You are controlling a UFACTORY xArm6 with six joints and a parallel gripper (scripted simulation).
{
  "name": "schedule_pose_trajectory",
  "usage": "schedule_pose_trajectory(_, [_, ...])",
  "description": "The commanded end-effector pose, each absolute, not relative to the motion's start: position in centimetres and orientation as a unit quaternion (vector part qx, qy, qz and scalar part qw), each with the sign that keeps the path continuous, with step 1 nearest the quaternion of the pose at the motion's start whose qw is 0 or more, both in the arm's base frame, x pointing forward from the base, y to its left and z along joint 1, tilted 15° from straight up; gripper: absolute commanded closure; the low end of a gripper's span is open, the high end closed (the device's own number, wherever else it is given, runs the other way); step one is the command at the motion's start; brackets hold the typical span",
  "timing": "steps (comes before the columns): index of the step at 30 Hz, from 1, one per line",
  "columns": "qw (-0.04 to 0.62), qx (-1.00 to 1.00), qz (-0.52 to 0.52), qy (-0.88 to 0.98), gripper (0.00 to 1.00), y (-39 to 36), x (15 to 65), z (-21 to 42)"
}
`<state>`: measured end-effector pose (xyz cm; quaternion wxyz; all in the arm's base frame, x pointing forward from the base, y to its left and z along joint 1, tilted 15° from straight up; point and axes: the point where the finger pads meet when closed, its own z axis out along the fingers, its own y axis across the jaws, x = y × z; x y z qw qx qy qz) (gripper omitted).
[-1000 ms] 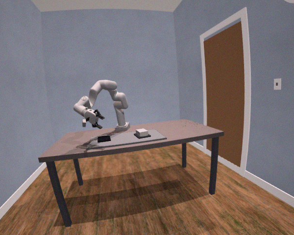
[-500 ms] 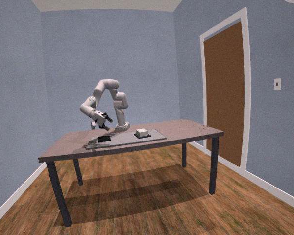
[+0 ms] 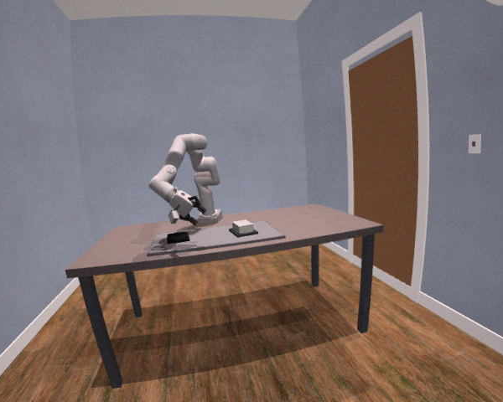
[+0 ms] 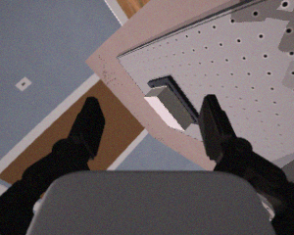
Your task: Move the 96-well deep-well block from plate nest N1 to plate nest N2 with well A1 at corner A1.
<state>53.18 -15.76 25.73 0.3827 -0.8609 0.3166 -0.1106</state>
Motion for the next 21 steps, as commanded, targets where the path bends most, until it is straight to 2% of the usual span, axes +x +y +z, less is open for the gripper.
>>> schedule_pose_trajectory(1, [0.356, -0.877, -0.090, 0.311, 0.00, -14.7, 53.0, 25.3])
schedule_pose_trajectory(5, [0.356, -0.877, -0.090, 0.311, 0.00, -13.5, 52.7, 24.6])
schedule_pose_trajectory(8, [0.320, -0.895, -0.064, 0.303, 0.00, -12.3, 52.2, 23.8])
schedule_pose_trajectory(11, [0.320, -0.895, -0.064, 0.303, 0.00, -11.1, 51.8, 23.1])
schedule_pose_trajectory(14, [0.283, -0.913, -0.044, 0.291, 0.00, -9.9, 51.3, 22.4])
schedule_pose_trajectory(19, [0.283, -0.913, -0.044, 0.291, 0.00, -9.1, 51.0, 21.9])
schedule_pose_trajectory(21, [0.255, -0.924, -0.032, 0.282, 0.00, -8.2, 50.6, 21.4])
